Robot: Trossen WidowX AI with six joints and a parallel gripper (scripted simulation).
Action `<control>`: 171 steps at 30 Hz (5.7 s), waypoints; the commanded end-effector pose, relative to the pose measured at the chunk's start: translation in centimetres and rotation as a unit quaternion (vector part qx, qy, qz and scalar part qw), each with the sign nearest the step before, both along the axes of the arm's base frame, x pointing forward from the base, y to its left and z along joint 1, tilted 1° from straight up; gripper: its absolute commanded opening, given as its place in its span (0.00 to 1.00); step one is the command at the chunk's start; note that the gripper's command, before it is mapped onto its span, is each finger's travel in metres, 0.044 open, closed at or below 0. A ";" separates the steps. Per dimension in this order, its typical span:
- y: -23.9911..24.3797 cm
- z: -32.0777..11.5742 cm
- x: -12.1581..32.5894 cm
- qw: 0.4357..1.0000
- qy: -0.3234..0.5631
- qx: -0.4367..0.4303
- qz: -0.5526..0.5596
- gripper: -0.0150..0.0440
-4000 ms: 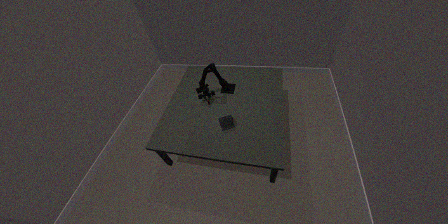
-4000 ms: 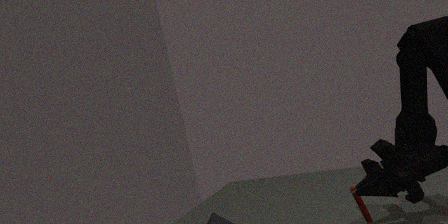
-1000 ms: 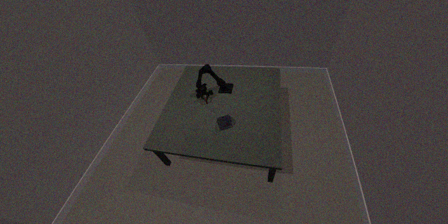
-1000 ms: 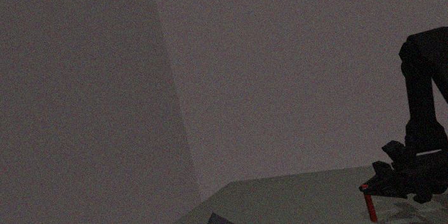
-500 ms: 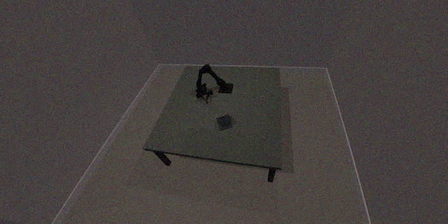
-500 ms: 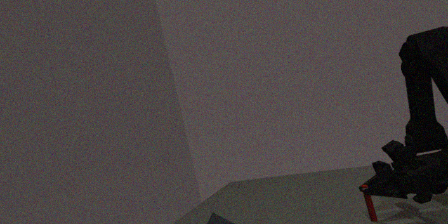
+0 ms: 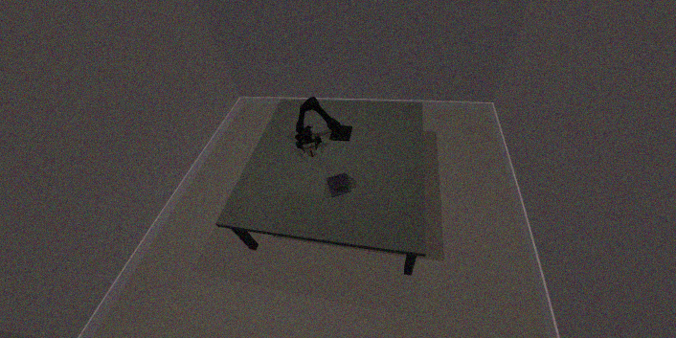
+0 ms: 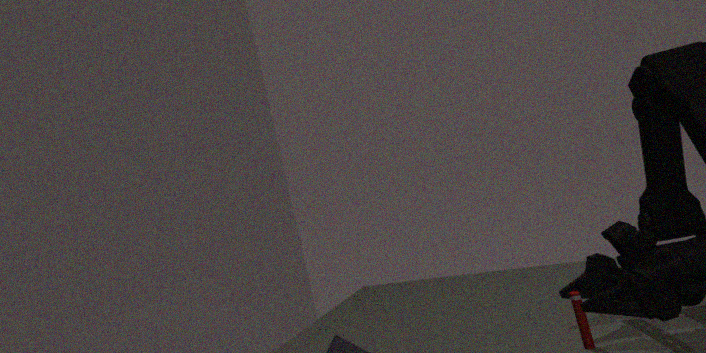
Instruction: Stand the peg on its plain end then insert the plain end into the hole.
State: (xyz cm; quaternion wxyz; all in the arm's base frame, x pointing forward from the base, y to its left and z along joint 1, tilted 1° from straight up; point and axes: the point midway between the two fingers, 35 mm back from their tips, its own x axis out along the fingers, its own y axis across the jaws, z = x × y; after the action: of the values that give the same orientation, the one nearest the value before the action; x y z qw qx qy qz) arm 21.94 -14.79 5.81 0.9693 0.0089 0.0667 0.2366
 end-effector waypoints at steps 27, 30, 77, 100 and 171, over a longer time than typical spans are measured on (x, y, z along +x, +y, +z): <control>1.5 14.9 0.2 0.997 0.057 -0.020 0.038 1.00; 2.2 14.0 0.3 0.993 0.097 -0.026 0.067 1.00; 1.6 8.5 2.2 0.755 0.563 -0.335 0.032 1.00; 1.6 5.5 2.4 0.755 0.565 -0.332 0.028 1.00; 1.5 4.7 2.7 0.755 0.564 -0.332 0.030 0.25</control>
State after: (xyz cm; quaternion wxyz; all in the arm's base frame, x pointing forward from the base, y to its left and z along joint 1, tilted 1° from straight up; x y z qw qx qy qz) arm 24.56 -13.24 9.38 0.6895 -0.1837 0.6762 0.1832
